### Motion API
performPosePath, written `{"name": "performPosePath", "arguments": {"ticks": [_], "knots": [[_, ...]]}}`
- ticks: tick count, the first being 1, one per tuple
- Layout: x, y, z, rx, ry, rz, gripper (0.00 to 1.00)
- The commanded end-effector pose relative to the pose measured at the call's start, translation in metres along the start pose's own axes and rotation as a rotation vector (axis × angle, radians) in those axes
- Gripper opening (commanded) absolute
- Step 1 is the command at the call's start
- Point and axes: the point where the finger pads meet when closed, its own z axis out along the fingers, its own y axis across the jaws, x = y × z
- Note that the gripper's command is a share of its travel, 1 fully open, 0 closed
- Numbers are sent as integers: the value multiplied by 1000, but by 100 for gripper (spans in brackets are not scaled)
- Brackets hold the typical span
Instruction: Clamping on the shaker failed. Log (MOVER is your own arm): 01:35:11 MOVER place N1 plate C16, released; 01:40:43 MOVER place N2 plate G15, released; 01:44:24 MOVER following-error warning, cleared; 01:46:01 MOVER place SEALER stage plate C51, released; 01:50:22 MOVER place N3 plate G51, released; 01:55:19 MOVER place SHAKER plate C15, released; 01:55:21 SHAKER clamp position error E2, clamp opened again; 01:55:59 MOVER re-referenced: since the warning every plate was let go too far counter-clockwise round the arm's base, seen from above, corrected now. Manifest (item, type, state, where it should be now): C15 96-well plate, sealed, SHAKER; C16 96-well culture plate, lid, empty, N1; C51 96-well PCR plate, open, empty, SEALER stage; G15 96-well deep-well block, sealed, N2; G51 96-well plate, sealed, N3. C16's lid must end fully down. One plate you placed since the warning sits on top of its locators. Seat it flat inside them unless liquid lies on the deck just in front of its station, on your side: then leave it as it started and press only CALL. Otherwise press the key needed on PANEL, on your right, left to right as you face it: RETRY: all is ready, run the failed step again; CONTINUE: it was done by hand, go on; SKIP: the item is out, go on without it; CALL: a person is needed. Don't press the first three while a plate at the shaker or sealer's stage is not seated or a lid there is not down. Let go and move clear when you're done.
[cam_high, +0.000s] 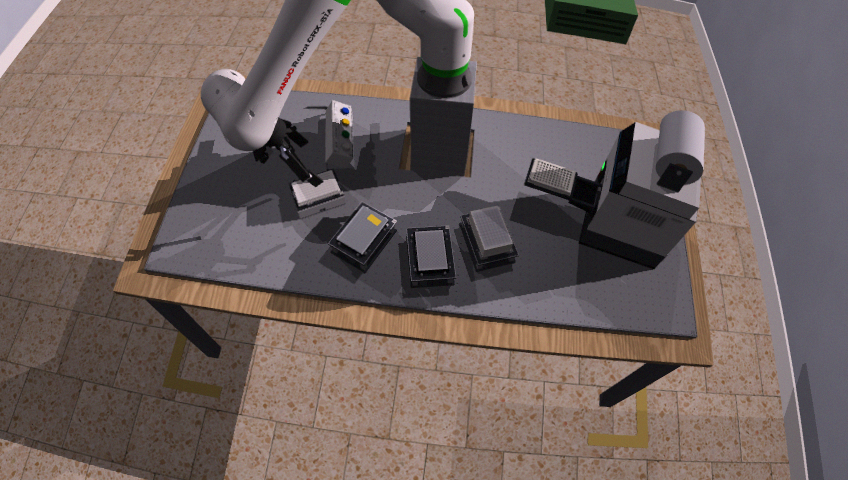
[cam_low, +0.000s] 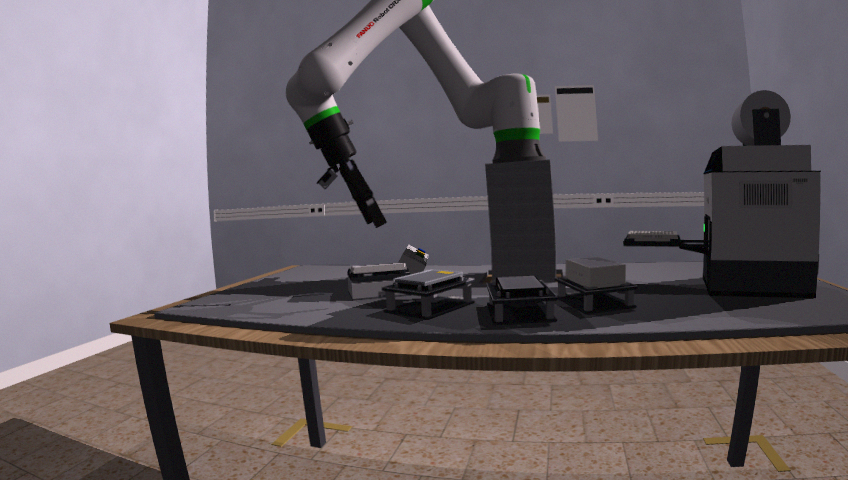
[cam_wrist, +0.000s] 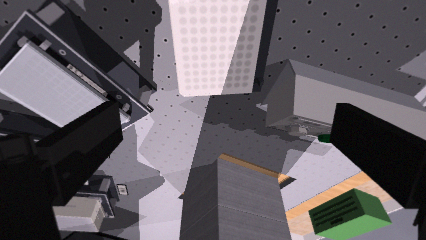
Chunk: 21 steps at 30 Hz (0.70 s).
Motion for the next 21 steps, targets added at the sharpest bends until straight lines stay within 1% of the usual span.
{"name": "performPosePath", "arguments": {"ticks": [1,3,5,7,16,21], "knots": [[-2,0,-7,0,2,0,100],[-3,0,-9,0,2,0,100],[-3,0,-9,0,2,0,100],[-4,-6,-9,0,2,0,100],[-3,-6,-8,0,2,0,100],[0,-6,0,92,2,-40,100]]}}
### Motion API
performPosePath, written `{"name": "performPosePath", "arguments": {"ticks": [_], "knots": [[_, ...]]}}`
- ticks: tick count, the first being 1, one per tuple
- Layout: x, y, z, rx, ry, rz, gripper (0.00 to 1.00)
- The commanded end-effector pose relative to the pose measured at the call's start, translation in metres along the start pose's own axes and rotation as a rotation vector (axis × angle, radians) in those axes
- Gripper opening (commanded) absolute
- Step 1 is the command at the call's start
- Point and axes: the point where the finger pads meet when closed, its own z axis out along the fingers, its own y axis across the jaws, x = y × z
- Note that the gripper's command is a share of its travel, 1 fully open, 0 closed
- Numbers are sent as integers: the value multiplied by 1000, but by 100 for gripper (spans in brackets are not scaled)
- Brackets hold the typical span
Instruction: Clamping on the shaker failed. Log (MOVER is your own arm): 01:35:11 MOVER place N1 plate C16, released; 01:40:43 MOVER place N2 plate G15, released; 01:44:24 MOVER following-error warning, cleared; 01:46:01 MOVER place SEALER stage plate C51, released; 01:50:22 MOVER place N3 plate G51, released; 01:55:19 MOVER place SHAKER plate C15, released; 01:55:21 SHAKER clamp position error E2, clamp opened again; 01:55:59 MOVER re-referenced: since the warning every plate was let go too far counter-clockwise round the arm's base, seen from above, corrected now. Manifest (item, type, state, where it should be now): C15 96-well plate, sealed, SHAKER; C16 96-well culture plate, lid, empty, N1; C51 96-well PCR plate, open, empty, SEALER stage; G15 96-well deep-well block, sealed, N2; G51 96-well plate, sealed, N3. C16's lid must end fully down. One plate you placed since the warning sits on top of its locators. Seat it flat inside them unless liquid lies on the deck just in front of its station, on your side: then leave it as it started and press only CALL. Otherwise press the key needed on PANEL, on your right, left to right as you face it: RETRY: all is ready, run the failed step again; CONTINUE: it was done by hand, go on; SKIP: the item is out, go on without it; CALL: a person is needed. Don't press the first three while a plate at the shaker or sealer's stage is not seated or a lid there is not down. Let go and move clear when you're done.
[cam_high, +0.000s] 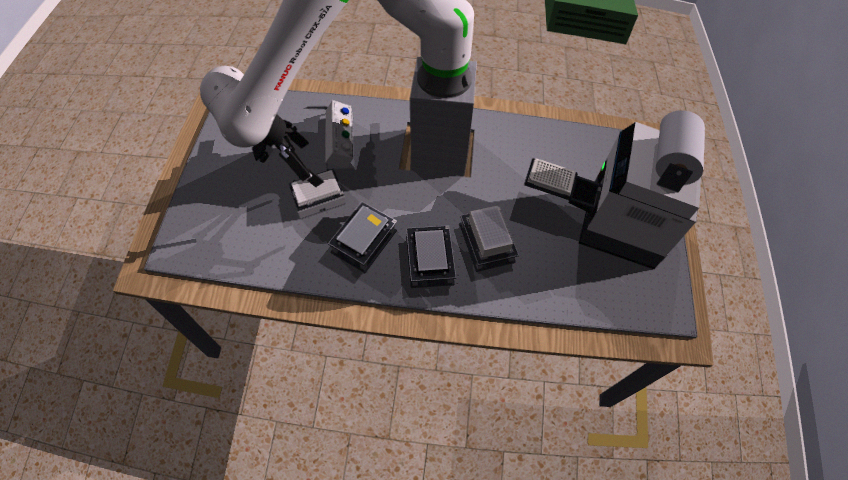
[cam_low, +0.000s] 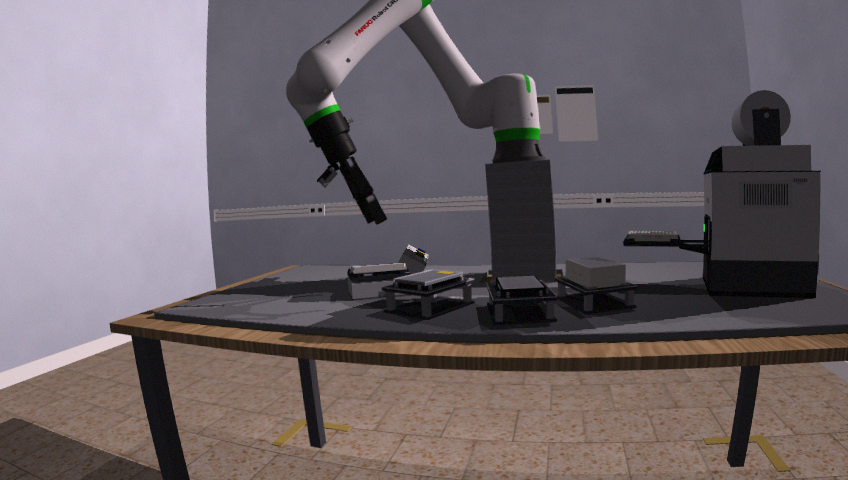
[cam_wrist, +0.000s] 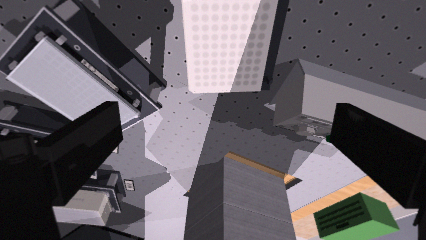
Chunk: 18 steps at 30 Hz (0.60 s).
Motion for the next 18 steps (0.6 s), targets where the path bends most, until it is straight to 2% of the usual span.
{"name": "performPosePath", "arguments": {"ticks": [1,18], "knots": [[3,1,6,62,1,-27,100],[14,2,28,62,1,-27,100]]}}
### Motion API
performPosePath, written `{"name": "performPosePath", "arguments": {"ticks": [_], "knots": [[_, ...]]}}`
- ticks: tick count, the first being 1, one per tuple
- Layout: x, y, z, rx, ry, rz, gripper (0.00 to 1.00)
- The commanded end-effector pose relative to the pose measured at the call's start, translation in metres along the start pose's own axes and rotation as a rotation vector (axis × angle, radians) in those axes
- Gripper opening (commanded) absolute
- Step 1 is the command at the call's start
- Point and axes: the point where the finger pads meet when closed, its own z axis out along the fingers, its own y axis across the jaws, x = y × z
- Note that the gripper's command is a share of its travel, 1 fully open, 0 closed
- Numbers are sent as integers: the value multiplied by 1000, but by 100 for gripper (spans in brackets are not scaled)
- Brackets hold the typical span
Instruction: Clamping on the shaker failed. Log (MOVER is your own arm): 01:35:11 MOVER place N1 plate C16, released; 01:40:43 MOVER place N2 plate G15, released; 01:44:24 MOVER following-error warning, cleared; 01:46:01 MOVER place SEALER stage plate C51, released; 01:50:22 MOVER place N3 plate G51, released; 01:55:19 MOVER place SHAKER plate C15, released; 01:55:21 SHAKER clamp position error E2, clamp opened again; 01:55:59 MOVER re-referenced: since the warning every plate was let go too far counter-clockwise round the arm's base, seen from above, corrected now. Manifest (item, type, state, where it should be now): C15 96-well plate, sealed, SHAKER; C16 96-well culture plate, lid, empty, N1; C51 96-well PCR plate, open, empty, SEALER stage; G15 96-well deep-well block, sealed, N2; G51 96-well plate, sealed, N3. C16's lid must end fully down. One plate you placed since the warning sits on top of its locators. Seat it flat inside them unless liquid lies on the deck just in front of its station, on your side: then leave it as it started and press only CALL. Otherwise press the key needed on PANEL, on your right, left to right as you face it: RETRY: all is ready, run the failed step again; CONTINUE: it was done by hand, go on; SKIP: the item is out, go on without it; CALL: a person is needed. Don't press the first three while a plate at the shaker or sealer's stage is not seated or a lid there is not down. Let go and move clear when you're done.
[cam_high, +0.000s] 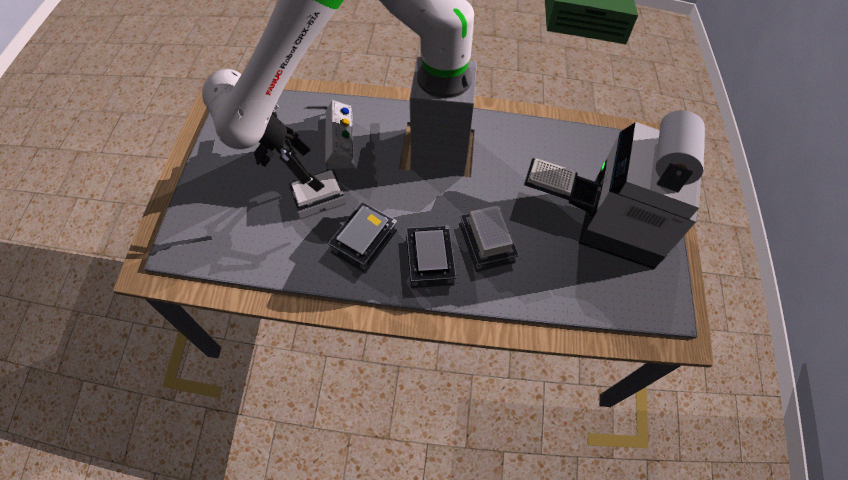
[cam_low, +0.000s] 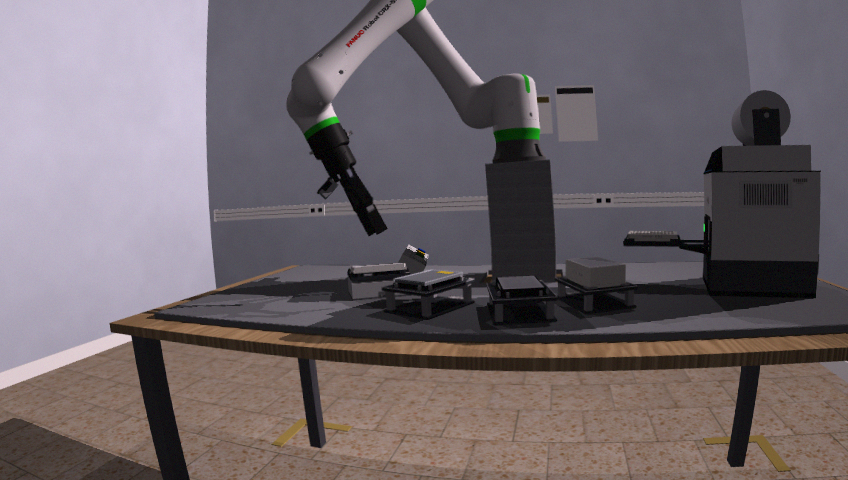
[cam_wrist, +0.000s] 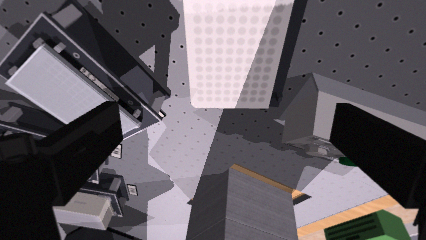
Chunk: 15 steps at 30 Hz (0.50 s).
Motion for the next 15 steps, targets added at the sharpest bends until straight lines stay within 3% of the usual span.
{"name": "performPosePath", "arguments": {"ticks": [1,15], "knots": [[3,1,5,0,2,0,100],[12,3,23,0,2,0,100]]}}
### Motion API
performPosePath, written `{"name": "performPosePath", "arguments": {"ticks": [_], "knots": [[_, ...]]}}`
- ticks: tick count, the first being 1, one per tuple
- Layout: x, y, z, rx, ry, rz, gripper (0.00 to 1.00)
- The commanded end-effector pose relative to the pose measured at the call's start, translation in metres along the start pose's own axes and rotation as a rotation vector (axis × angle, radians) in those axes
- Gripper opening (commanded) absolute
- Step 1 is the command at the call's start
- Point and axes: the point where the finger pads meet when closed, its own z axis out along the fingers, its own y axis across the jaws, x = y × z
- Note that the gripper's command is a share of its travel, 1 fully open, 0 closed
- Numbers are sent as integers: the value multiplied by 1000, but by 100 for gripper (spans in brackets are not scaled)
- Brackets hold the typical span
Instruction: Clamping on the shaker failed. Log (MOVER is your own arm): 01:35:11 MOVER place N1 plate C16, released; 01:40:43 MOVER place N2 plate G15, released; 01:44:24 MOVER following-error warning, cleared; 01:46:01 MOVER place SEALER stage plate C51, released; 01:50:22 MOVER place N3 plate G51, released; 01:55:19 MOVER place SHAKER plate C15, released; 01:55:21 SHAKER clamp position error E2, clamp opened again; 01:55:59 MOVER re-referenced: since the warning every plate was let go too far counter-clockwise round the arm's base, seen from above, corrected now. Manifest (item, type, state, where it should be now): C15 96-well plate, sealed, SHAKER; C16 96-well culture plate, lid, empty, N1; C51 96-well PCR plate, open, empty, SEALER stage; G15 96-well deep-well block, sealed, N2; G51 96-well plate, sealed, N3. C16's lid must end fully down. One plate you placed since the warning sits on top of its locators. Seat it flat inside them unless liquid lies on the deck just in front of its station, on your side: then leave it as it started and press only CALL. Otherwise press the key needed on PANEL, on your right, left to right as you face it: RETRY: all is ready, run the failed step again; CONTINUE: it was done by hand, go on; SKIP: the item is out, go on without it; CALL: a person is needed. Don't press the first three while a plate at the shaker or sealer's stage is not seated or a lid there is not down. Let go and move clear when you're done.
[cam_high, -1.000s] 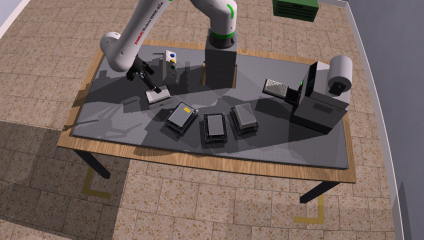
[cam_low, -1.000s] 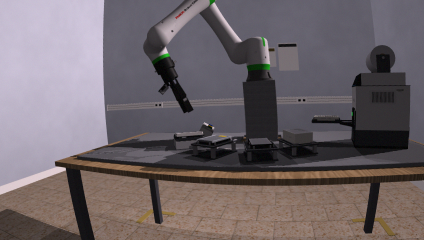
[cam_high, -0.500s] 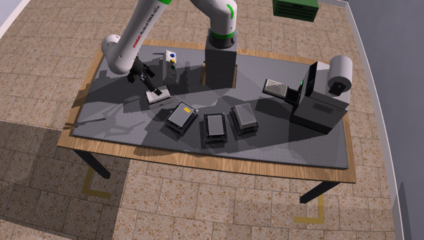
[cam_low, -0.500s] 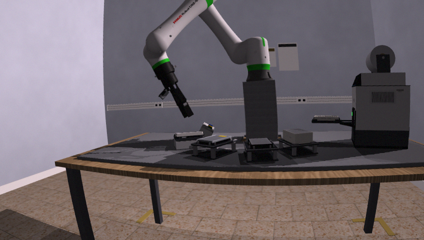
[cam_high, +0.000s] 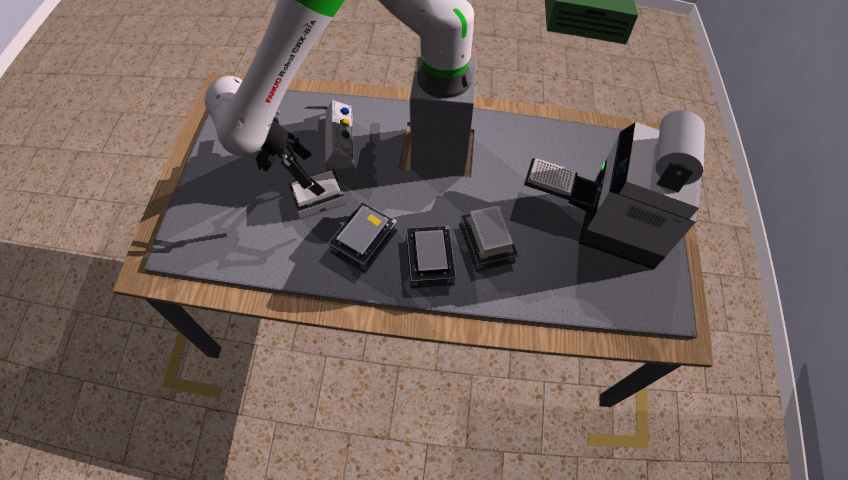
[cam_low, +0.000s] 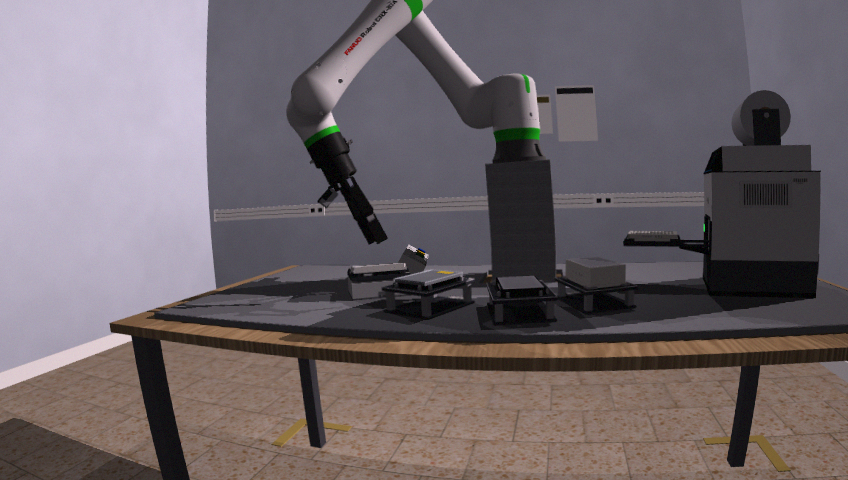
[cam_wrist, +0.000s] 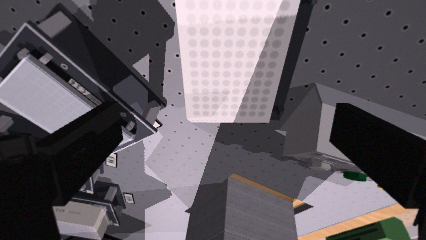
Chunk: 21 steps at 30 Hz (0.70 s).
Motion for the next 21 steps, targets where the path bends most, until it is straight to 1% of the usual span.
{"name": "performPosePath", "arguments": {"ticks": [1,4,6,21], "knots": [[3,1,5,0,2,0,100],[6,1,9,0,2,0,100],[6,1,9,0,2,0,100],[16,5,32,0,2,0,100]]}}
